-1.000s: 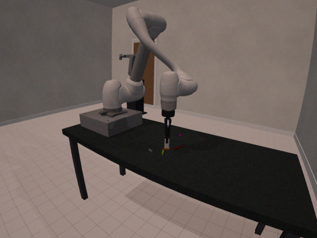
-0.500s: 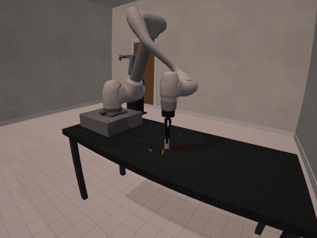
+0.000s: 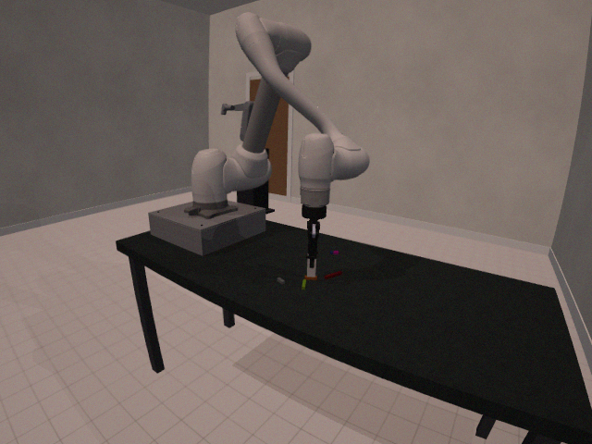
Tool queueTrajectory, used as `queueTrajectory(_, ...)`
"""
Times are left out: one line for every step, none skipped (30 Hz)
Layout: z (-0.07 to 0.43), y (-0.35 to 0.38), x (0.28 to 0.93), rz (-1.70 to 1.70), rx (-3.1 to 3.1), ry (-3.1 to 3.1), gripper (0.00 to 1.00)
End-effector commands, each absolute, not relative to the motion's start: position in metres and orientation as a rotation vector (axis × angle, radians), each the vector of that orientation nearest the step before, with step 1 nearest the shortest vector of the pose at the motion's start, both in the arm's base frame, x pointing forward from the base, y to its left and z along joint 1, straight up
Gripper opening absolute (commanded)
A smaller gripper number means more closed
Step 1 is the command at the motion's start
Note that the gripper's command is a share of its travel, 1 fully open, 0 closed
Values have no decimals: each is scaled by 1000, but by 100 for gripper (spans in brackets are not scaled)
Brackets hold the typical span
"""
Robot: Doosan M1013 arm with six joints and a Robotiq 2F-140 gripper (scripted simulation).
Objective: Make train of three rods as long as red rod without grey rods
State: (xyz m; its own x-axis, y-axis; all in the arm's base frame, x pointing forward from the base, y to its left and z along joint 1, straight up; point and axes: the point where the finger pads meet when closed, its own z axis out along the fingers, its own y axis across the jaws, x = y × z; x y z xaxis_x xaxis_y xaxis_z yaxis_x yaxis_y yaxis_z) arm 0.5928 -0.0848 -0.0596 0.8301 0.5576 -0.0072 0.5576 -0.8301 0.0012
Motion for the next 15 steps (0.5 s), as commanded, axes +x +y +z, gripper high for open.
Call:
queueTrajectory(-59,-85,593,-10,3002,915,15)
queueTrajectory(-59,-85,593,-10,3002,915,15)
queueTrajectory(-59,-85,593,-10,3002,915,15)
queueTrajectory(-59,-85,593,-10,3002,915,15)
queueTrajectory(-59,-85,593,-10,3002,915,15)
queueTrajectory(-59,-85,593,-10,3002,915,15)
queueTrajectory(-59,-85,593,-10,3002,915,15)
queueTrajectory(-59,-85,593,-10,3002,915,15)
queueTrajectory(-59,-85,593,-10,3002,915,15)
queueTrajectory(-59,-85,593,-10,3002,915,15)
queueTrajectory(-59,-85,593,-10,3002,915,15)
queueTrajectory(-59,-85,593,-10,3002,915,15)
queueTrajectory(-59,-85,593,-10,3002,915,15)
queueTrajectory(-60,-85,593,-10,3002,915,15)
queueTrajectory(-60,-85,593,-10,3002,915,15)
